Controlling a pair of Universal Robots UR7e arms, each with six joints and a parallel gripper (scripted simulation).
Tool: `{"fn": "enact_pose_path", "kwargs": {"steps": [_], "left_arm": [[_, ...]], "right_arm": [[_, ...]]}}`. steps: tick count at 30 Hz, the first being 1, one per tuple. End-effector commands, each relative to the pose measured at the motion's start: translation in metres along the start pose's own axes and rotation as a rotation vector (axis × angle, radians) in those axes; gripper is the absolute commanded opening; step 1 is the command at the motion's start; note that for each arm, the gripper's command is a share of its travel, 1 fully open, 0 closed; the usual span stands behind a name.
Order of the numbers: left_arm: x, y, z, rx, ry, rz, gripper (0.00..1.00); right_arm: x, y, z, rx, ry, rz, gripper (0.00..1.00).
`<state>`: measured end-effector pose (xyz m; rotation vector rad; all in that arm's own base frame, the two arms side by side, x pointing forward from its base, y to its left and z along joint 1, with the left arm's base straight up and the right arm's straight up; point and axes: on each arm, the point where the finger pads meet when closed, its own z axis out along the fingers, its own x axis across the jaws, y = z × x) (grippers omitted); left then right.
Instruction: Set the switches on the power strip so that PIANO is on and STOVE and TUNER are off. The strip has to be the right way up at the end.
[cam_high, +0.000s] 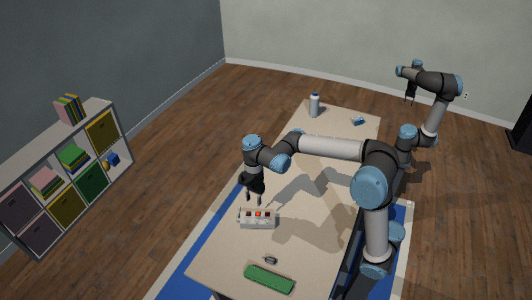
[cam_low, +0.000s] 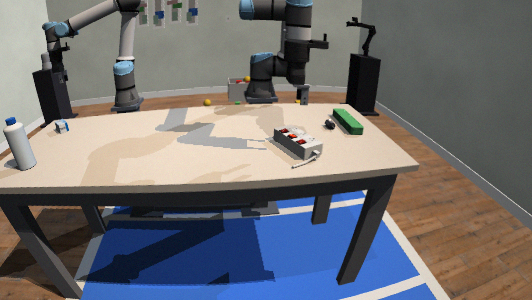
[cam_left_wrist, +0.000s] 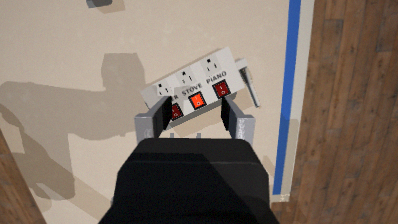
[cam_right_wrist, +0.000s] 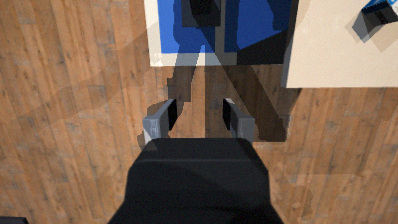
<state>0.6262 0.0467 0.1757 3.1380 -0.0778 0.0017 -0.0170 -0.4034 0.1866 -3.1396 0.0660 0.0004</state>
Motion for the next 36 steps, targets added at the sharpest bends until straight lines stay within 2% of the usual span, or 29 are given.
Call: {"fn": "enact_pose_path", "kwargs": {"steps": [1,6,8,23,36], "left_arm": [[0.001,0.001,0.003,0.000,0.002,0.068,1.00],[0.003,0.005,0.013,0.001,0.002,0.244,1.00],[0.003,0.005,0.013,0.001,0.002,0.244,1.00],[0.005,0.023,0.048,0.002,0.000,0.891,1.00],[0.004,0.030,0.059,0.003,-0.001,1.099,1.00]], "right_arm": [[0.000,0.000,0.000,-0.001,0.000,0.000,1.00],[0.000,0.000,0.000,-0.001,0.000,0.000,1.00],[0.000,0.000,0.000,-0.001,0.000,0.000,1.00],[0.000,0.000,0.000,-0.001,0.000,0.000,1.00],[0.000,0.000,0.000,-0.001,0.000,0.000,1.00]]}}
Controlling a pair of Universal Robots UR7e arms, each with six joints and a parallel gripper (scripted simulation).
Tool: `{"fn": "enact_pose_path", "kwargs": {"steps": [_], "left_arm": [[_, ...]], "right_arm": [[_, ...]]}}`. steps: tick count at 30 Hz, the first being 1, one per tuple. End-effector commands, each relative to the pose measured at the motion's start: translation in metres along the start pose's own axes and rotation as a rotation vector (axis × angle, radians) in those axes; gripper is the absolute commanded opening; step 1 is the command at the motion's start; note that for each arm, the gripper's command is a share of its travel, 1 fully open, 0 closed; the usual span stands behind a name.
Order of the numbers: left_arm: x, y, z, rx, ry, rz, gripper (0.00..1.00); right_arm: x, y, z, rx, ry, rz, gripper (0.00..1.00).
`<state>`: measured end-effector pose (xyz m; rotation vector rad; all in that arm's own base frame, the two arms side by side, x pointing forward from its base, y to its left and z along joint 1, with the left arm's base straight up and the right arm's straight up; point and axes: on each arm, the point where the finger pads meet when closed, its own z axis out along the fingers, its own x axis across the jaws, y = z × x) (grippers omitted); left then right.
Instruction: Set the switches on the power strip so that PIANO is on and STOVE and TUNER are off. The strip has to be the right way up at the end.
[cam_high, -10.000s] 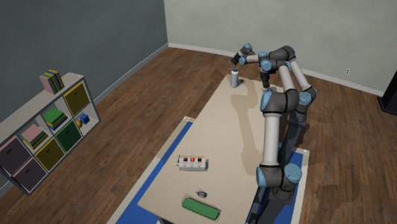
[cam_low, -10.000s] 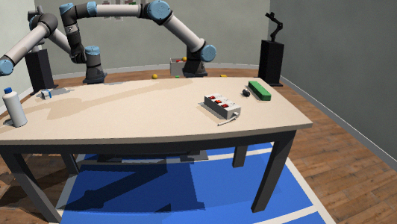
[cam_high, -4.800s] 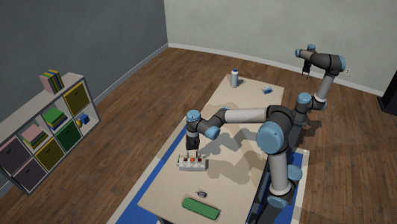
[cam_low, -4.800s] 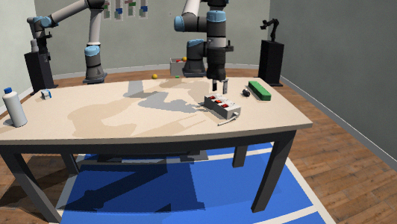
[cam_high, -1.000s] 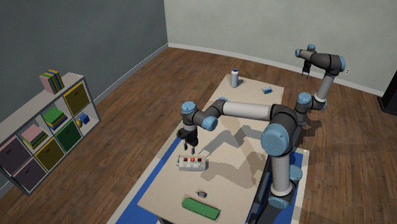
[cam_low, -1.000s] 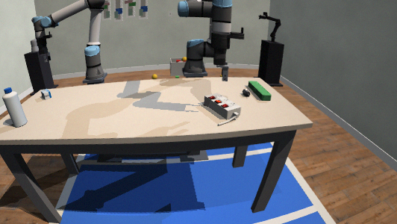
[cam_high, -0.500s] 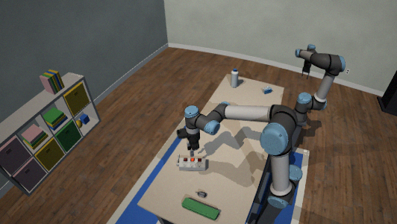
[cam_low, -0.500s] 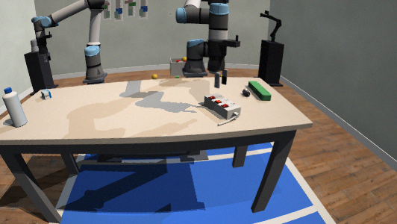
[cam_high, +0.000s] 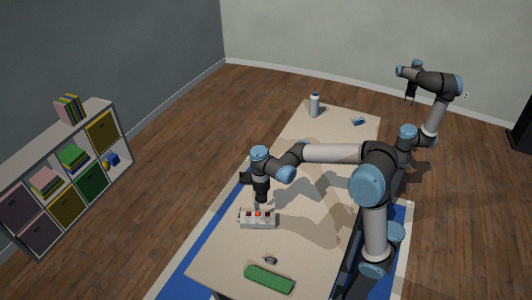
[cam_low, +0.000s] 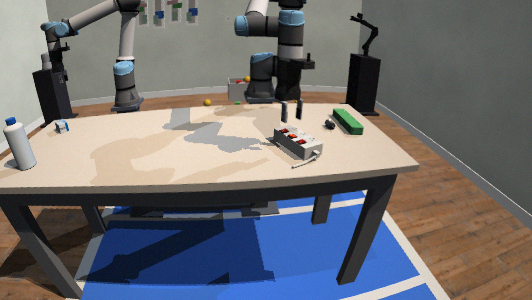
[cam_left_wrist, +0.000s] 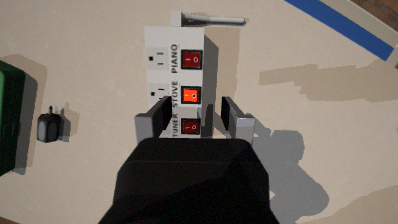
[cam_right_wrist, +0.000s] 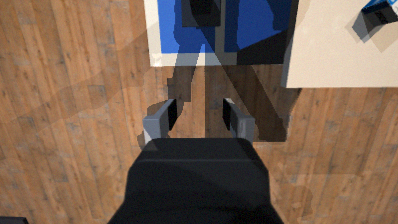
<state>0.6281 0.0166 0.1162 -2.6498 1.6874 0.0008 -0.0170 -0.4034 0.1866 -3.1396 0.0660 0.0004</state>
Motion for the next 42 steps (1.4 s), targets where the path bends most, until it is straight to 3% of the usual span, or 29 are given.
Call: {"fn": "enact_pose_path", "kwargs": {"steps": [1,6,7,42], "left_arm": [[0.0007,0.0001,0.0000,0.002,0.001,0.018,1.00],[0.0008,0.0001,0.0001,0.002,0.001,0.020,1.00],[0.0008,0.0001,0.0001,0.002,0.001,0.020,0.00],[0.0008,0.0001,0.0021,0.002,0.001,0.021,0.00]], "right_arm": [[0.0001,0.0003,-0.0004,-0.001,0.000,0.000,1.00],[0.0001,0.0003,-0.0004,-0.001,0.000,0.000,1.00],[0.0001,0.0003,-0.0004,-0.001,0.000,0.000,1.00],[0.0001,0.0003,-0.0004,-0.001,0.000,0.000,1.00]]}}
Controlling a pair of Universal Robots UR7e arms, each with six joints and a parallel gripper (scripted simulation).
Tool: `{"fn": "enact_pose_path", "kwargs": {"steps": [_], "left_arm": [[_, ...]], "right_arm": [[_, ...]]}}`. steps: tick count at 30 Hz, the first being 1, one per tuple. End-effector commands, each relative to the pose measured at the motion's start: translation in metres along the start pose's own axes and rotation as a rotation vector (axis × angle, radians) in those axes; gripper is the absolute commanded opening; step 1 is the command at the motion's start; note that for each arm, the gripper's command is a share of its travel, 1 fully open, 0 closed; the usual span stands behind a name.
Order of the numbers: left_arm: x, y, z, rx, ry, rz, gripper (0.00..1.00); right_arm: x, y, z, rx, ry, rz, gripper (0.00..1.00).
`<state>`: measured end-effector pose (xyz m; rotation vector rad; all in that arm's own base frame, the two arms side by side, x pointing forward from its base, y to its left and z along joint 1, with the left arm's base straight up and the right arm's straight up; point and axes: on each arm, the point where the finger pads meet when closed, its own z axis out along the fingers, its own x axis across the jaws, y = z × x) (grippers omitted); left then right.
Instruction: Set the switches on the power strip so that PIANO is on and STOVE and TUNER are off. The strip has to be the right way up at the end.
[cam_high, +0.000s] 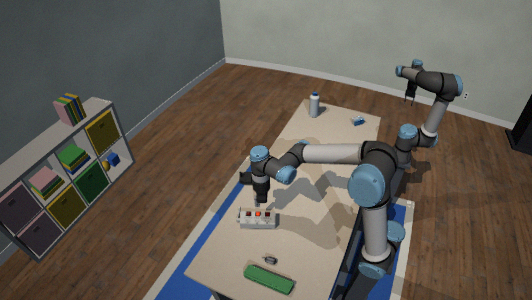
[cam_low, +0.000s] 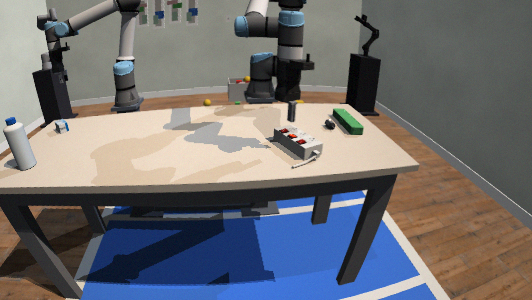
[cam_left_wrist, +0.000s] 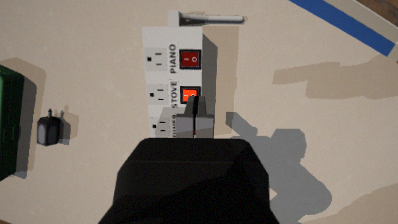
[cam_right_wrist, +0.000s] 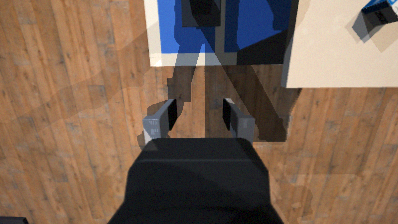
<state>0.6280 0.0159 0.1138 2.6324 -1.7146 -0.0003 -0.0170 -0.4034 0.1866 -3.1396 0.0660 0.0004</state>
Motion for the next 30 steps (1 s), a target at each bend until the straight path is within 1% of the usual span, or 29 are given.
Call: {"fn": "enact_pose_path", "kwargs": {"steps": [1,15,30], "left_arm": [[0.000,0.000,0.000,0.002,0.001,0.000,0.00],[0.000,-0.001,0.012,0.002,0.001,0.000,0.00],[0.000,-0.001,0.031,0.002,0.001,0.000,0.00]], "right_arm": [[0.000,0.000,0.000,-0.001,0.000,0.000,1.00],[0.000,0.000,0.000,-0.001,0.000,0.000,1.00],[0.000,0.000,0.000,-0.001,0.000,0.000,1.00]]}}
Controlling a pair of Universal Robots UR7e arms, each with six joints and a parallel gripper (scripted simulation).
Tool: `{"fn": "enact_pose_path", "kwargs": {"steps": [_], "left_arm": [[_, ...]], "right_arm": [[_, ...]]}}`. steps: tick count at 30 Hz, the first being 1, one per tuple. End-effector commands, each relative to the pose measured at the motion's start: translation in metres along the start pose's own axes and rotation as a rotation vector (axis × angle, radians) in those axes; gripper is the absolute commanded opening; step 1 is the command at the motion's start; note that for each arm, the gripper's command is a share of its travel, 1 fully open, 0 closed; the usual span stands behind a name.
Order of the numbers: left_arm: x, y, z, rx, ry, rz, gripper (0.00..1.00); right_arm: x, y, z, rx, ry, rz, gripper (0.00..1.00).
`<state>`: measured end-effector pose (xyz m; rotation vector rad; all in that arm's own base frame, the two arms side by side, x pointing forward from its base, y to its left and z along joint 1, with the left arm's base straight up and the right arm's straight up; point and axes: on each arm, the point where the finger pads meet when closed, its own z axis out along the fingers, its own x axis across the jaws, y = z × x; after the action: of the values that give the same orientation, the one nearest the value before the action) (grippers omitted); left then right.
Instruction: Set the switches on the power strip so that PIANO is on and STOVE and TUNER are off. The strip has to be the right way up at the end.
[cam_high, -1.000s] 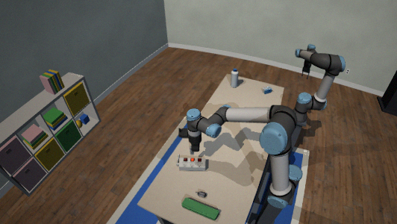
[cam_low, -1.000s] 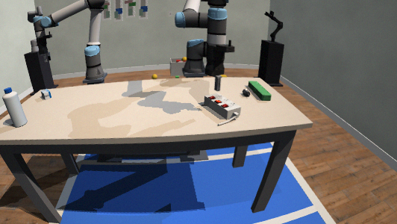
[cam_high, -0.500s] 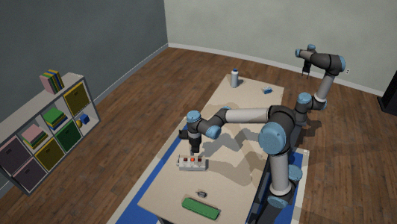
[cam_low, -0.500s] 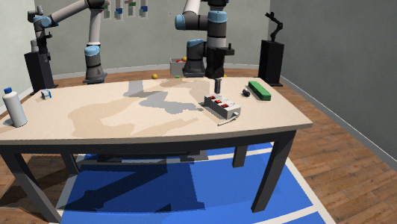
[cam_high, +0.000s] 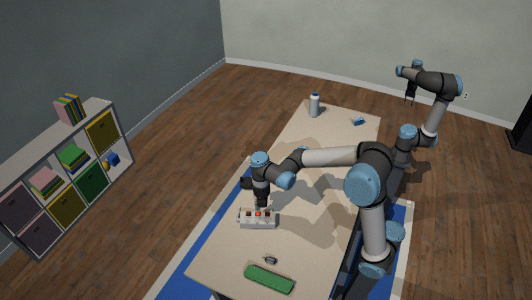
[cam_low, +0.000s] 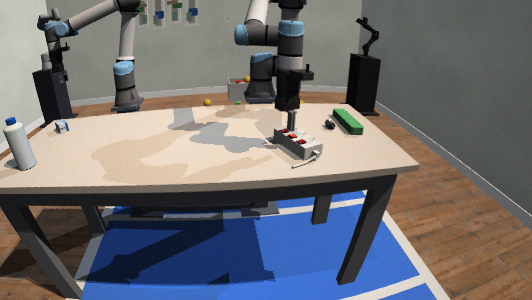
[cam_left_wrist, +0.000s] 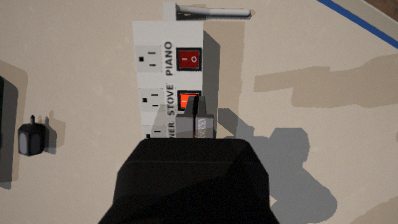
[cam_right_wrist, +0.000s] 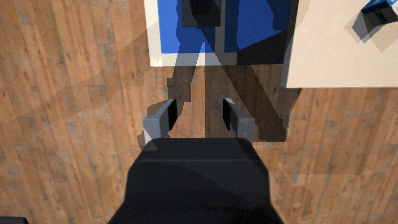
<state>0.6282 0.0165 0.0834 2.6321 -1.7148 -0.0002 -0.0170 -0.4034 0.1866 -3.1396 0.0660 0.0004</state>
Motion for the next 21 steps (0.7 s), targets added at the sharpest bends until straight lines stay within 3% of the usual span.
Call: {"fn": "enact_pose_path", "kwargs": {"steps": [1,21], "left_arm": [[0.000,0.000,0.001,0.002,0.001,0.000,0.00],[0.000,-0.001,0.012,0.002,0.001,0.000,0.00]], "right_arm": [[0.000,0.000,0.000,-0.001,0.000,0.000,1.00],[0.000,0.000,0.000,-0.001,0.000,0.000,1.00]]}}
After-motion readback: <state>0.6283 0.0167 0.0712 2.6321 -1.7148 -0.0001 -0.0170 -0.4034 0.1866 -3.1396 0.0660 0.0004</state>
